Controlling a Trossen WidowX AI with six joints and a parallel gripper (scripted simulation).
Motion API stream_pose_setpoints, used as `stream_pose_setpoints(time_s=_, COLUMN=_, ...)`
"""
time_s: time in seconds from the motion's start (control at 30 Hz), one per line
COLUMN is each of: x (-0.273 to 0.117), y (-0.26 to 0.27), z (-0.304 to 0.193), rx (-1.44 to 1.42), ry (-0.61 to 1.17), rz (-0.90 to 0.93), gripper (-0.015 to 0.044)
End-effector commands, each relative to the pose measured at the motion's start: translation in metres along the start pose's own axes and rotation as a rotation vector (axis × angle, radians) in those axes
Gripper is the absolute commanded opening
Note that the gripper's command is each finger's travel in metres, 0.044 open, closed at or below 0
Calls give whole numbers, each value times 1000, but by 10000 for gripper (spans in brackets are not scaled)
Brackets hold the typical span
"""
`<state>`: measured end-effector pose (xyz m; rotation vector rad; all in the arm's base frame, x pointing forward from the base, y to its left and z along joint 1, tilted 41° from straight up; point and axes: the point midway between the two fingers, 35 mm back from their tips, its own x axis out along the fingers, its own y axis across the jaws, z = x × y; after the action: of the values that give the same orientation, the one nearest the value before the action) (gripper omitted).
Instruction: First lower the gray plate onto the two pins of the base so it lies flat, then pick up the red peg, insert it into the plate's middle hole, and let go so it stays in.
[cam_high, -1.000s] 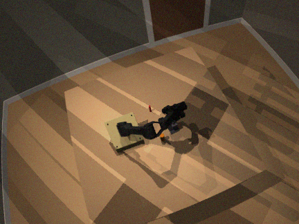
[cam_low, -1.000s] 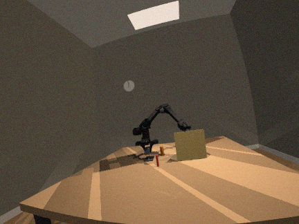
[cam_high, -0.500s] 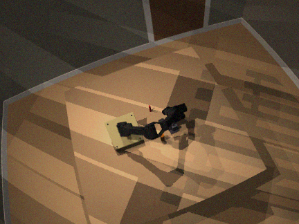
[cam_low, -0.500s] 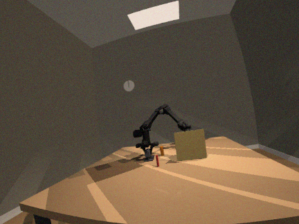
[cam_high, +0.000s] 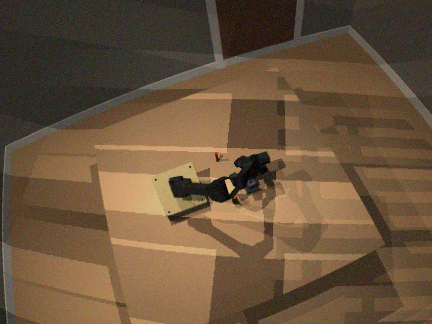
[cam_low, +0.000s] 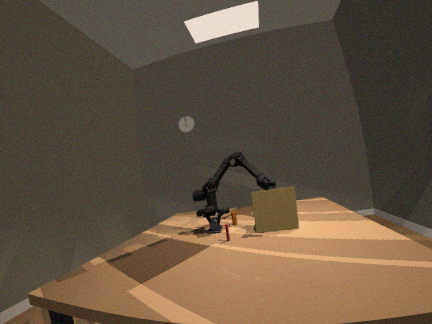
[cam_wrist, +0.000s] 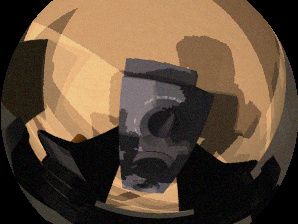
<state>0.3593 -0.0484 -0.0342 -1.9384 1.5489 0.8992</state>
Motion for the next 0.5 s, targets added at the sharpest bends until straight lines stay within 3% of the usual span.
stream_pose_setpoints(time_s=0.0, x=-1, y=0, z=0, rx=3, ry=0, rz=-1, gripper=26)
stream_pose_setpoints(time_s=0.47, x=-1, y=0, z=0, rx=3, ry=0, rz=-1, gripper=394)
